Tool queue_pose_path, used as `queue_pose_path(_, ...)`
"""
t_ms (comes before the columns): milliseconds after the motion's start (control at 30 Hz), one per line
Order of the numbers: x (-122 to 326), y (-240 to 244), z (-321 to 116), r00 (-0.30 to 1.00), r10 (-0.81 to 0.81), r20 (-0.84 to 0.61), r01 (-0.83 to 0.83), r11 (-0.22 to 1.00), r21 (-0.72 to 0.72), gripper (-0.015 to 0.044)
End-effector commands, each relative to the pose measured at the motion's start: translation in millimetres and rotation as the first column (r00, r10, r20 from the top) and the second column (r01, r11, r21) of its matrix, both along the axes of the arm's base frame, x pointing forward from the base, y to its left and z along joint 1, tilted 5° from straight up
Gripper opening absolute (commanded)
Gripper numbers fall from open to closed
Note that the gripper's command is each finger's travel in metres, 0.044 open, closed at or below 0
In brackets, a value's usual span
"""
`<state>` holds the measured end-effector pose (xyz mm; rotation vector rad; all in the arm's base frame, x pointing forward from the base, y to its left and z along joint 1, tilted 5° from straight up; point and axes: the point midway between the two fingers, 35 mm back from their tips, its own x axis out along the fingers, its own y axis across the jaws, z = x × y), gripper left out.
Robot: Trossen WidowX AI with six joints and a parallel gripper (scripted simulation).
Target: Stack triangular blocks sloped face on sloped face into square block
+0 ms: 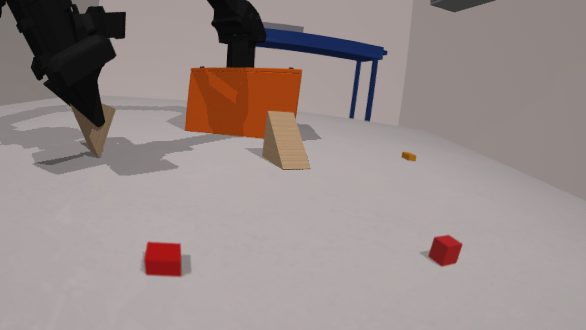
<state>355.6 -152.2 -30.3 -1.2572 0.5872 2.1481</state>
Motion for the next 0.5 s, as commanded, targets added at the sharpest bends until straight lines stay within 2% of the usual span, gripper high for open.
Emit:
queue_pose_path(0,-0.3,-0.2,0.2,1.0,0.0,-0.001,0.0,1.0,-0.004,0.0236)
queue_pose_path(267,-0.3,-0.2,0.2,1.0,0.0,-0.001,0.0,1.0,-0.004,0.044)
queue_pose_path(467,-0.3,-0.2,0.2,1.0,0.0,-0.001,0.0,1.0,-0.004,0.044)
